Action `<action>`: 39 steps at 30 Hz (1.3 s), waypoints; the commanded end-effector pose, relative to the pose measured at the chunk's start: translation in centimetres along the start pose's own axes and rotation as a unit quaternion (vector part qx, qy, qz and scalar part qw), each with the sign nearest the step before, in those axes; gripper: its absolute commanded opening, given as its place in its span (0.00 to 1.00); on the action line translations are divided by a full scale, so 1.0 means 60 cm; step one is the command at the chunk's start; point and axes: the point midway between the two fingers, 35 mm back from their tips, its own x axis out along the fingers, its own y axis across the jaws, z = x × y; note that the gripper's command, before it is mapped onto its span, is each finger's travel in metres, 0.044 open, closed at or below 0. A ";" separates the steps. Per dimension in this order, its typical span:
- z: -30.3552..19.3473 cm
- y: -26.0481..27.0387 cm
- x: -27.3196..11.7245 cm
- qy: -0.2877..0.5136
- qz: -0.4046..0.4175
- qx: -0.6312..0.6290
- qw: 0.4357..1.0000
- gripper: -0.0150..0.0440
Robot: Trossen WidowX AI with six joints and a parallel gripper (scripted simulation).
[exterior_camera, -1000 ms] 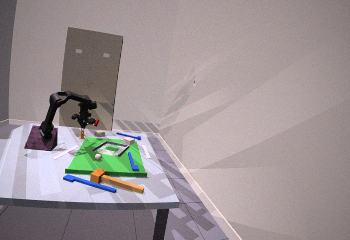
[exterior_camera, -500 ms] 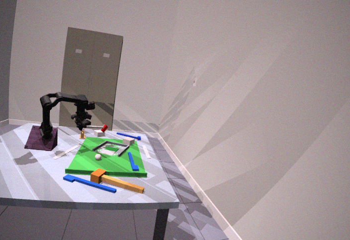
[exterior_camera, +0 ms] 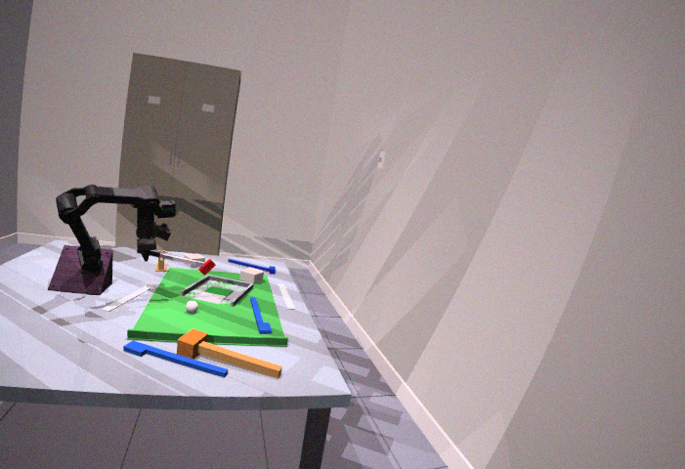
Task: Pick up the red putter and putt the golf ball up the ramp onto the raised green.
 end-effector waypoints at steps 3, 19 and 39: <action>-0.039 -0.043 -0.003 0.000 -0.019 0.094 0.995 0.25; -0.100 -0.094 0.002 0.002 -0.044 0.233 0.971 0.25; -0.103 -0.102 0.078 0.015 -0.054 0.318 0.947 0.25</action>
